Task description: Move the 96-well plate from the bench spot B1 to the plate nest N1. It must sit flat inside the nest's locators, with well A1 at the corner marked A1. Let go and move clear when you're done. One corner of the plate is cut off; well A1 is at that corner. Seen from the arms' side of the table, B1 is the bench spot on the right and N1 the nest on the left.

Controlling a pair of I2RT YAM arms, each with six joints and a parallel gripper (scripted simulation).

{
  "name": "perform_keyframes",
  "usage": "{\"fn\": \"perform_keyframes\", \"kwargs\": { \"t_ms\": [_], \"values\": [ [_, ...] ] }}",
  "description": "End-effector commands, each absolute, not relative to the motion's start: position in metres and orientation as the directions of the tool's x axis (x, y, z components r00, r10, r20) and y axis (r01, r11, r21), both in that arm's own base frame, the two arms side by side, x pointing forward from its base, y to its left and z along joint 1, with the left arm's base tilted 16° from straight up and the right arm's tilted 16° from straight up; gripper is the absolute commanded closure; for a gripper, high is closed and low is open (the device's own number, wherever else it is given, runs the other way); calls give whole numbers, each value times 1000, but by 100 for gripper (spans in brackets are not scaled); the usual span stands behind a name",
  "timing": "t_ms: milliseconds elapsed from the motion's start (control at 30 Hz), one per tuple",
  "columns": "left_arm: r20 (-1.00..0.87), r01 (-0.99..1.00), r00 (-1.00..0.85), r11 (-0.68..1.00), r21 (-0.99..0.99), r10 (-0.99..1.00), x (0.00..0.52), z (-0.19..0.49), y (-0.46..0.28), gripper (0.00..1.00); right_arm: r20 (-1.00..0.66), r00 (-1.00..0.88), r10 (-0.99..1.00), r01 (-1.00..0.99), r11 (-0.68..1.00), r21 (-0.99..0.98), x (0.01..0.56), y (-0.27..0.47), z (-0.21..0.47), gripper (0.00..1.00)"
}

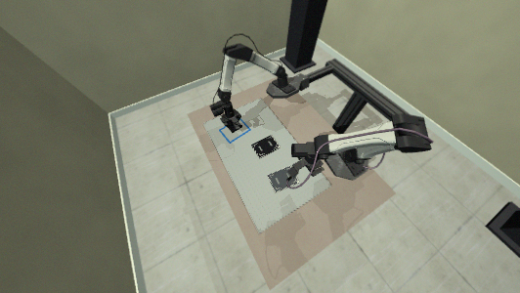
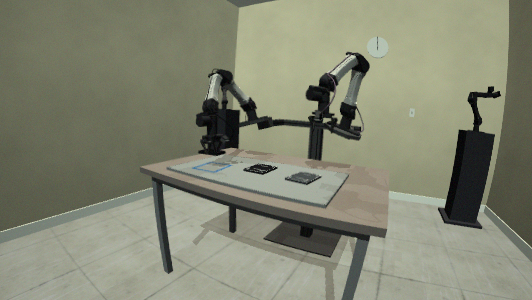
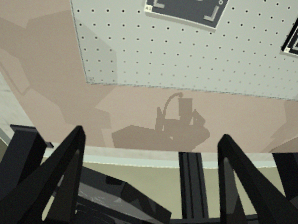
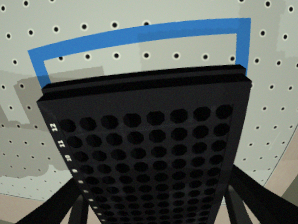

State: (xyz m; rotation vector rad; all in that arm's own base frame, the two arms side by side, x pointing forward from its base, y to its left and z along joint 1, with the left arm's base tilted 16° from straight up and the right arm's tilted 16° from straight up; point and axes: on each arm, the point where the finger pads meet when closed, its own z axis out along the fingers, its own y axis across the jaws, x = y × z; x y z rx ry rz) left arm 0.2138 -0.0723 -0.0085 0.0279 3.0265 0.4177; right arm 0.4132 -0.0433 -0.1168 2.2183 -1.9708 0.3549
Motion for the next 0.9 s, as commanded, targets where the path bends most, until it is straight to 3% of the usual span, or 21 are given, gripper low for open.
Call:
{"fn": "perform_keyframes", "kwargs": {
  "t_ms": [0,367,867],
  "values": [
    [-74,8,-997,963,269,28,207,-6,-71,0,280,22,-960,-992,-55,-112,417,-29,-102,100],
    [-74,8,-997,963,269,28,207,-6,-71,0,233,-272,-934,-954,231,-189,402,-3,-110,100],
    [-74,8,-997,963,269,28,207,-6,-71,0,129,-648,-751,-752,603,-267,381,33,-121,100]
  ]
}}
